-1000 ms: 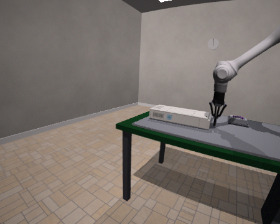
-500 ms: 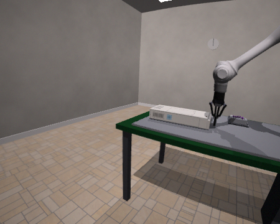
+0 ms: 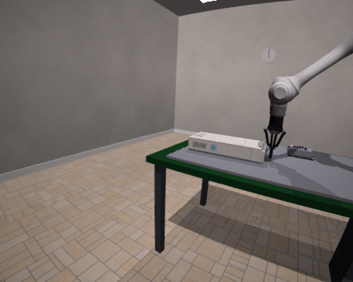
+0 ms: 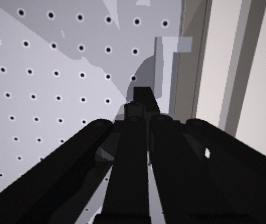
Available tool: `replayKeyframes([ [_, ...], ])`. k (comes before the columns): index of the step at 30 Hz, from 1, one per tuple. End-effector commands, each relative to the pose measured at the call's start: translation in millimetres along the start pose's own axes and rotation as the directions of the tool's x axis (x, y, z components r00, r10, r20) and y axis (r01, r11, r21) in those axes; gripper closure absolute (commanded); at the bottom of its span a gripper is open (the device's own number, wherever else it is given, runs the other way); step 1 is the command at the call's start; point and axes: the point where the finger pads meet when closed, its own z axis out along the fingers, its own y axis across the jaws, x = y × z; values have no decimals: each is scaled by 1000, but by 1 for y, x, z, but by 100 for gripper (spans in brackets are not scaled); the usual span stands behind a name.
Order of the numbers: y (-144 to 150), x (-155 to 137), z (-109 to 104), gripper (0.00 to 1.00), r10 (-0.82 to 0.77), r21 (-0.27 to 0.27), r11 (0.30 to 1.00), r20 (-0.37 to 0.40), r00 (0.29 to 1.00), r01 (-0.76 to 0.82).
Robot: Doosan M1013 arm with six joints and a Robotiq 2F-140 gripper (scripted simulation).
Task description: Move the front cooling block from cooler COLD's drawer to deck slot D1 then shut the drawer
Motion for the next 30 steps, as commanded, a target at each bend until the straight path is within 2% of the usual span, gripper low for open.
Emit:
replayKeyframes([
  [1,1,0,-1,90,0,-2,1000,0,1000,0],
  [12,1,0,-1,90,0,-2,1000,0,1000,0],
  [30,-20,0,-1,90,0,-2,1000,0,1000,0],
])
